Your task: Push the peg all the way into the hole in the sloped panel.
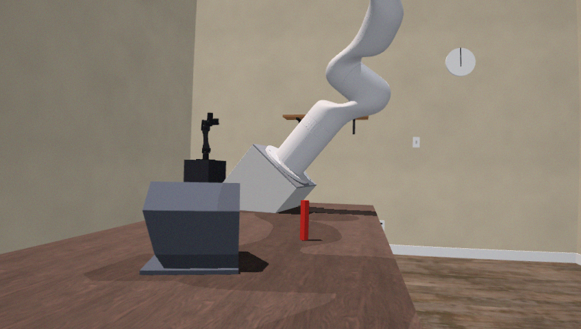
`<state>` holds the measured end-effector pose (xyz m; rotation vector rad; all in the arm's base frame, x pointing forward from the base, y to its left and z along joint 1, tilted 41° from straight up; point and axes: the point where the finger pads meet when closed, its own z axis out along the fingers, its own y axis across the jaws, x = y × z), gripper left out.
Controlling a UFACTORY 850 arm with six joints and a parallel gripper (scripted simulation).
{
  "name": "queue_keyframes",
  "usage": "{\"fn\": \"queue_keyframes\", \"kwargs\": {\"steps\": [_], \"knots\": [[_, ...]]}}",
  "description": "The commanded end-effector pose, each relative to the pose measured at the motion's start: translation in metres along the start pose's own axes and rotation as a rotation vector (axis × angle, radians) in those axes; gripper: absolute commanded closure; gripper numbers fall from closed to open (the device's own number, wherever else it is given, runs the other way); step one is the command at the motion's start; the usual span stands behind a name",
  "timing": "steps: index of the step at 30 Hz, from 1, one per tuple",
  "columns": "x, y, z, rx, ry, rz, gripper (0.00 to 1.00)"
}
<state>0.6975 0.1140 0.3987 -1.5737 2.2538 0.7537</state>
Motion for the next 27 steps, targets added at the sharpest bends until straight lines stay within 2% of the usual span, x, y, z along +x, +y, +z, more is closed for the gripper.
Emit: {"fn": "queue_keyframes", "kwargs": {"steps": [1, 18, 27], "knots": [[0.0, 0.0, -0.001, 0.002, -0.001, 0.0, 0.0], [0.0, 0.0, -0.001, 0.001, -0.002, -0.003, 0.0], [0.003, 0.008, 0.027, -0.015, -0.043, -0.146, 0.0]]}}
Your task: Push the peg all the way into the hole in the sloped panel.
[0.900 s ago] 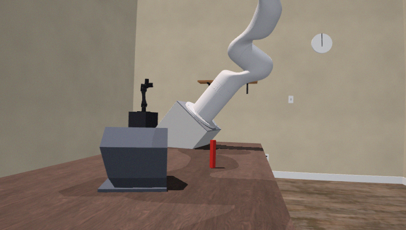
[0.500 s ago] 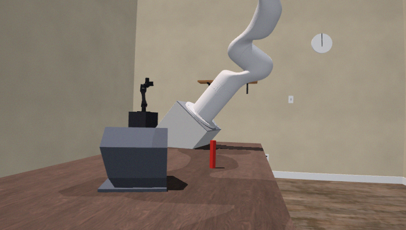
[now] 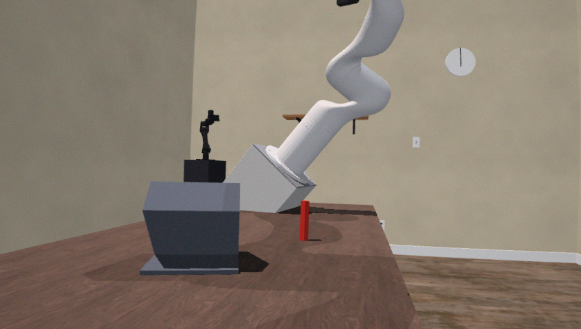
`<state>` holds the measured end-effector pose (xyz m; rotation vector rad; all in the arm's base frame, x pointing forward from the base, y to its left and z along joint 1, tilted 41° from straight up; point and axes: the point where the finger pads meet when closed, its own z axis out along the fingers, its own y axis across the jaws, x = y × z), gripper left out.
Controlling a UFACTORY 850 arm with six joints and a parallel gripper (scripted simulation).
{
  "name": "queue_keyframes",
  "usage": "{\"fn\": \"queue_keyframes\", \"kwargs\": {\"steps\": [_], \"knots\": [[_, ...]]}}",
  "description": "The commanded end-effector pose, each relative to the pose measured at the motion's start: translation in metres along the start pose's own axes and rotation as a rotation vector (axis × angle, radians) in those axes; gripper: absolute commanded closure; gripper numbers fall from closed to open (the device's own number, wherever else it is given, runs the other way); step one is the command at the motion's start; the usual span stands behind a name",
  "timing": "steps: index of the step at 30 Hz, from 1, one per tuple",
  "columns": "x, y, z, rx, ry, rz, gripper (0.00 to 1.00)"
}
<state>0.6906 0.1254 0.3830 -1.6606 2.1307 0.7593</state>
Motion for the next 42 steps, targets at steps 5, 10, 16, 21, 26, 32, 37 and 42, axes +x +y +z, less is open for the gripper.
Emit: {"fn": "queue_keyframes", "kwargs": {"steps": [5, 10, 16, 21, 26, 32, 37, 42], "knots": [[0.003, 0.008, 0.023, -0.008, -0.036, -0.124, 0.0], [0.005, 0.011, 0.033, -0.009, -0.05, -0.173, 0.0], [0.009, 0.018, 0.052, -0.009, -0.076, -0.268, 0.0], [0.013, 0.025, 0.067, -0.006, -0.095, -0.346, 0.0], [0.016, 0.029, 0.076, -0.003, -0.106, -0.392, 0.0], [0.022, 0.038, 0.094, 0.006, -0.124, -0.483, 0.0], [0.028, 0.046, 0.109, 0.015, -0.137, -0.557, 0.0], [0.031, 0.051, 0.118, 0.022, -0.143, -0.6, 0.0]]}}
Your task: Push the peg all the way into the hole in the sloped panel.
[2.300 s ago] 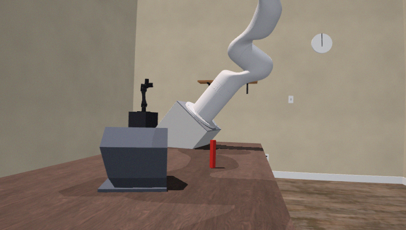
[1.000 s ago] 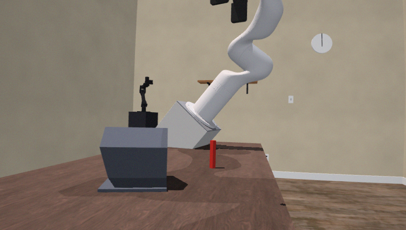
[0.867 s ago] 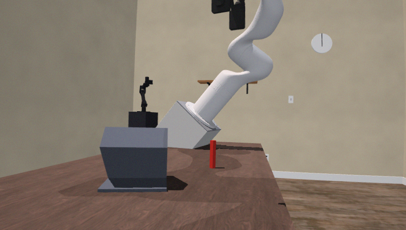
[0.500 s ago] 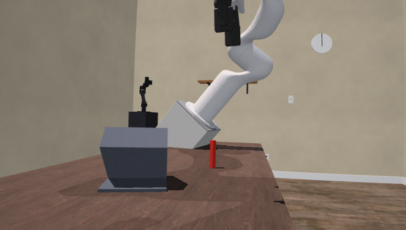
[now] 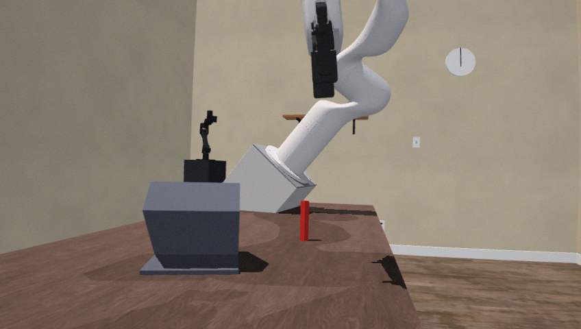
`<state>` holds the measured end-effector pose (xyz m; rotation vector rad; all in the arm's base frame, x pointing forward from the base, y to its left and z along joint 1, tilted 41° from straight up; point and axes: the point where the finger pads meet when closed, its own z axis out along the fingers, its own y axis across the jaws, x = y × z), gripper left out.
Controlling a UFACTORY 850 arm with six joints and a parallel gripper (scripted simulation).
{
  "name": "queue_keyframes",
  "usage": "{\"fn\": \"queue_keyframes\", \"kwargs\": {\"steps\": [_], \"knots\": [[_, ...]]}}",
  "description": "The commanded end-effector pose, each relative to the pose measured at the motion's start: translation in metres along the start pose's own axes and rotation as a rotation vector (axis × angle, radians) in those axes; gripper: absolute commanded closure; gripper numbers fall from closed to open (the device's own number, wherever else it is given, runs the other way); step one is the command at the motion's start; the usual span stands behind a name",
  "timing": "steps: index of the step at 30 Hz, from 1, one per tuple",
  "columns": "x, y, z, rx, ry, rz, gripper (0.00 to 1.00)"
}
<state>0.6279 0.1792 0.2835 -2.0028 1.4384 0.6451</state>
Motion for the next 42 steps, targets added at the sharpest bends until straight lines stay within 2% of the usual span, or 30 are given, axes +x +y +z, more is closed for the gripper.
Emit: {"fn": "queue_keyframes", "kwargs": {"steps": [1, 14, 33, 42], "knots": [[0.001, 0.004, 0.005, 0.006, -0.002, -0.036, 0.0], [0.008, 0.037, 0.039, 0.025, -0.01, -0.222, 0.0], [0.018, 0.083, 0.075, 0.036, 0.004, -0.428, 0.0], [0.025, 0.115, 0.094, 0.033, 0.021, -0.55, 0.0]]}}
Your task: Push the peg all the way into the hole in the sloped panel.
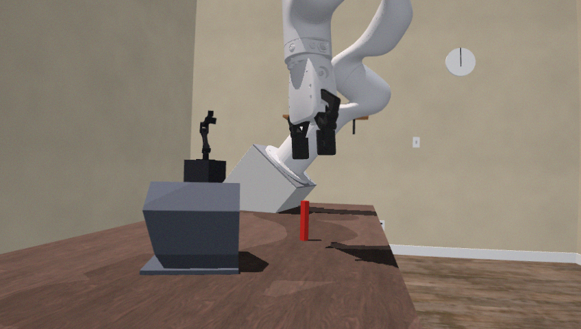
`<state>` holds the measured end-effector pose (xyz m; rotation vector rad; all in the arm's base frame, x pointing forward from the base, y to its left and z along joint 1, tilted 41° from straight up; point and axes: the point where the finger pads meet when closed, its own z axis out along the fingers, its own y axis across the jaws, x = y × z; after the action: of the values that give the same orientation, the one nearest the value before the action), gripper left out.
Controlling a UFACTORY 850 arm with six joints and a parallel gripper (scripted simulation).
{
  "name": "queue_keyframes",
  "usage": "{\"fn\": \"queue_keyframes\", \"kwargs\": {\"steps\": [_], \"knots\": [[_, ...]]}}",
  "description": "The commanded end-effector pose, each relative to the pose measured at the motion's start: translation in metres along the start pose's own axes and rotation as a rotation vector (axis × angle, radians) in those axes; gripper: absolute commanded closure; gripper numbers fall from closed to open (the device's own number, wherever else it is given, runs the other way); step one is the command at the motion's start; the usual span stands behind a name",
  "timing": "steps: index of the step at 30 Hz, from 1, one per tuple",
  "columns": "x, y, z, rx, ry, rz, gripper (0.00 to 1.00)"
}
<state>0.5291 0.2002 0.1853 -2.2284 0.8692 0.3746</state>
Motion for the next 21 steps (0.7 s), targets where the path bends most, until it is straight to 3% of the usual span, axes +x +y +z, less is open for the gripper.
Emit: {"fn": "queue_keyframes", "kwargs": {"steps": [1, 21], "knots": [[-0.004, 0.012, 0.006, -0.003, 0.006, -0.046, 0.0], [-0.029, 0.083, 0.036, -0.05, 0.034, -0.286, 0.0]]}}
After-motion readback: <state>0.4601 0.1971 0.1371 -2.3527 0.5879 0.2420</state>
